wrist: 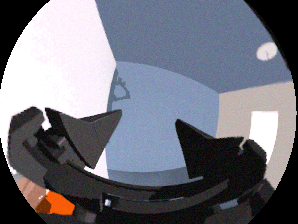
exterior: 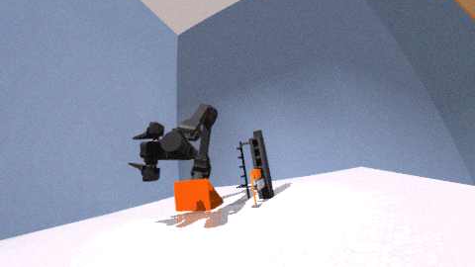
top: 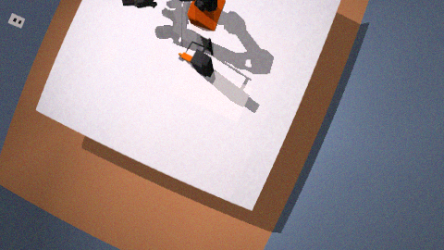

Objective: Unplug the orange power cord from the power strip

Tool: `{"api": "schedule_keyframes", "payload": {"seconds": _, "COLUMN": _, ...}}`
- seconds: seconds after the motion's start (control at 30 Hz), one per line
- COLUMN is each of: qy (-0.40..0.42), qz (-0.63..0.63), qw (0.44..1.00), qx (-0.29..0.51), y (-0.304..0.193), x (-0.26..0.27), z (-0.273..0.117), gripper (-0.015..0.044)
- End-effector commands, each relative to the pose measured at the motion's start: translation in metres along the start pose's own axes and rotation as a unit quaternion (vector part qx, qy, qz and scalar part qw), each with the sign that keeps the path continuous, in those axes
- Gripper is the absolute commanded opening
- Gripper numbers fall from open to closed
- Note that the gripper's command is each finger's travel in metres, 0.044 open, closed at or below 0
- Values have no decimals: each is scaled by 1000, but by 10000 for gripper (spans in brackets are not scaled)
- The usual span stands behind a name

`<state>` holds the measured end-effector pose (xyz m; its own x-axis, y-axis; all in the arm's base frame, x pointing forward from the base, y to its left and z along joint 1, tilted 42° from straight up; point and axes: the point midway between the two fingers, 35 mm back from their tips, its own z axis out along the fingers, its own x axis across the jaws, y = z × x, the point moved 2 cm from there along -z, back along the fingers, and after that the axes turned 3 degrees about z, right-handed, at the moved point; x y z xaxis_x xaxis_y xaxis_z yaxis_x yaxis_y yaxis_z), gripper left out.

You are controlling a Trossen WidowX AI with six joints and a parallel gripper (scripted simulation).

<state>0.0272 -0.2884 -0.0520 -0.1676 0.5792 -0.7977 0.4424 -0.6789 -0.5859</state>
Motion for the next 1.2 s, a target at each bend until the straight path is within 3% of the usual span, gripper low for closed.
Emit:
{"api": "schedule_keyframes", "payload": {"seconds": 0.0, "qy": 4, "qz": 3, "qw": 1000, "qx": -2, "y": 0, "x": 0, "z": -1, "gripper": 374}}
{"api": "schedule_keyframes", "payload": {"seconds": 0.27, "qy": 209, "qz": 129, "qw": 968, "qx": -56, "y": 14, "x": 14, "z": -61, "gripper": 164}}
{"api": "schedule_keyframes", "payload": {"seconds": 0.47, "qy": 379, "qz": 196, "qw": 903, "qx": -50, "y": 9, "x": 24, "z": -129, "gripper": 160}}
{"api": "schedule_keyframes", "payload": {"seconds": 0.7, "qy": 553, "qz": 224, "qw": 802, "qx": 18, "y": -23, "x": 28, "z": -219, "gripper": 160}}
{"api": "schedule_keyframes", "payload": {"seconds": 1.07, "qy": 706, "qz": 181, "qw": 656, "qx": 197, "y": -107, "x": 14, "z": -337, "gripper": 160}}
{"api": "schedule_keyframes", "payload": {"seconds": 1.17, "qy": 717, "qz": 169, "qw": 637, "qx": 226, "y": -122, "x": 10, "z": -351, "gripper": 160}}
